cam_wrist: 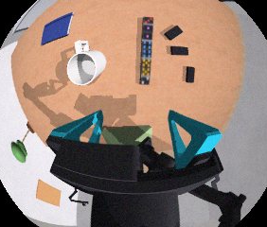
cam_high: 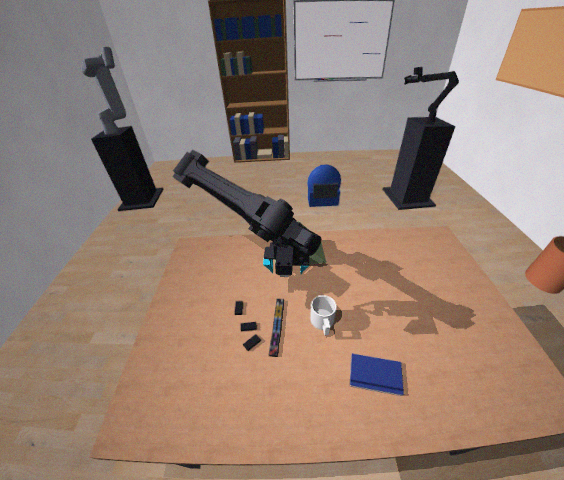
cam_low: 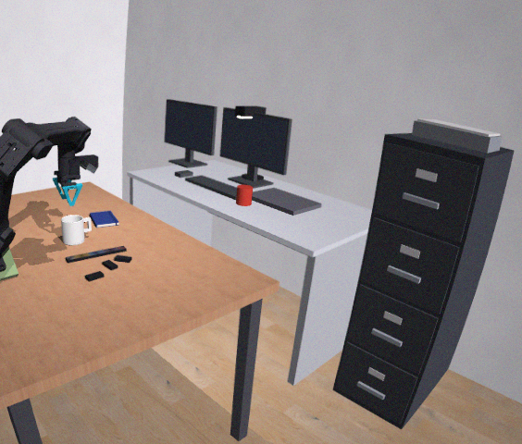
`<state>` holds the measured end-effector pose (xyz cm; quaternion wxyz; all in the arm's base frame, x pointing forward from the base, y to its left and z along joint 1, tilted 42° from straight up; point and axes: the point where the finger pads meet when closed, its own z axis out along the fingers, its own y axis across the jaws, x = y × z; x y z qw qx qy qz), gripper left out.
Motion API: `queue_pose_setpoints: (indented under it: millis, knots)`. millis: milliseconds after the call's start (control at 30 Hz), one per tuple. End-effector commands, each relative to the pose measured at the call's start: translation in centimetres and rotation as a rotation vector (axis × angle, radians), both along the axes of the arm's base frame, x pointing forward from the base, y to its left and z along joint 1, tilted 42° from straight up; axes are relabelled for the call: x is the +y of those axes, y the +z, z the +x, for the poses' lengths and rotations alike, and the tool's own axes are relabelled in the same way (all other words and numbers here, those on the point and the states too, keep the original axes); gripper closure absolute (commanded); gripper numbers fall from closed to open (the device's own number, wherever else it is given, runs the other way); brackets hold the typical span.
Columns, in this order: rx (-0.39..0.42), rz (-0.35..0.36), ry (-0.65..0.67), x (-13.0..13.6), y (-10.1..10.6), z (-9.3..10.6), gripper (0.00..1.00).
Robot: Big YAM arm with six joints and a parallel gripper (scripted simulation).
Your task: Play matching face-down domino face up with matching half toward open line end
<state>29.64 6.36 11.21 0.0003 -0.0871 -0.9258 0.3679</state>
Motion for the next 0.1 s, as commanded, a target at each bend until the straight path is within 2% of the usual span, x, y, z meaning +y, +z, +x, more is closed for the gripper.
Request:
queue_pose_setpoints:
  millis: [0, 67]
  knots:
    - [-0.006, 0.003, 0.003, 0.19, 0.15, 0.16, 0.07]
    - [-0.006, 0.003, 0.003, 0.19, 0.15, 0.16, 0.07]
